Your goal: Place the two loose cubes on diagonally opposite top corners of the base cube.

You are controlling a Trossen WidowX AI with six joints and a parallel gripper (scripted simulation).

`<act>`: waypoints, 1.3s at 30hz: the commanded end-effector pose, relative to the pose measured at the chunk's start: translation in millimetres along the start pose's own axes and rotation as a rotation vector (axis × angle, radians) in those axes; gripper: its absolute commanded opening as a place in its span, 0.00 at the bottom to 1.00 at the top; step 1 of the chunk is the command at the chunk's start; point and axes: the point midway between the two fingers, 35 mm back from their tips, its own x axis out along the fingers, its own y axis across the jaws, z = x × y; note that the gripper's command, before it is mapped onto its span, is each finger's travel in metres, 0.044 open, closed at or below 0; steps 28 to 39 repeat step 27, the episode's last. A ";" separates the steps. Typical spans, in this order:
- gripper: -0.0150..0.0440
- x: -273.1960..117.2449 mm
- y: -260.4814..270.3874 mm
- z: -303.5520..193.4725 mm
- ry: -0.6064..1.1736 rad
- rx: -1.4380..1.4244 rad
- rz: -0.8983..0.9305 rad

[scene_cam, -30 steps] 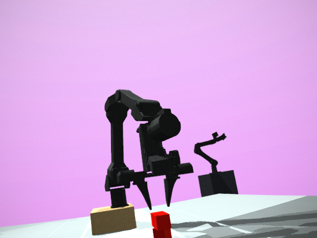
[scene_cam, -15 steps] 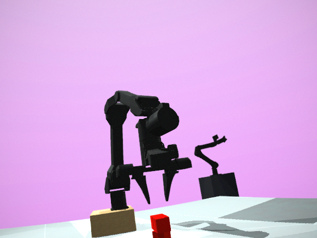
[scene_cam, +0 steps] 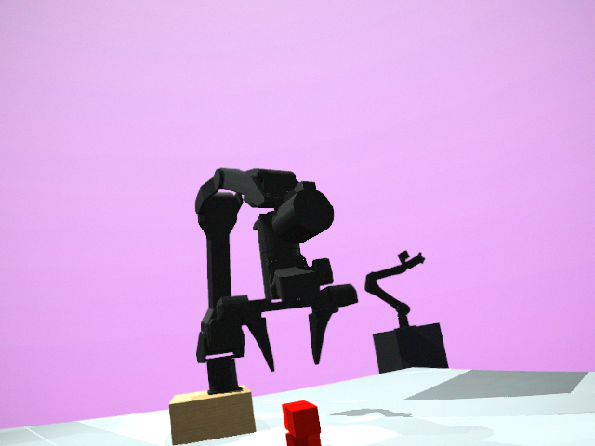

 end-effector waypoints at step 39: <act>0.93 -11.1 117.2 -63.7 0.004 0.000 0.009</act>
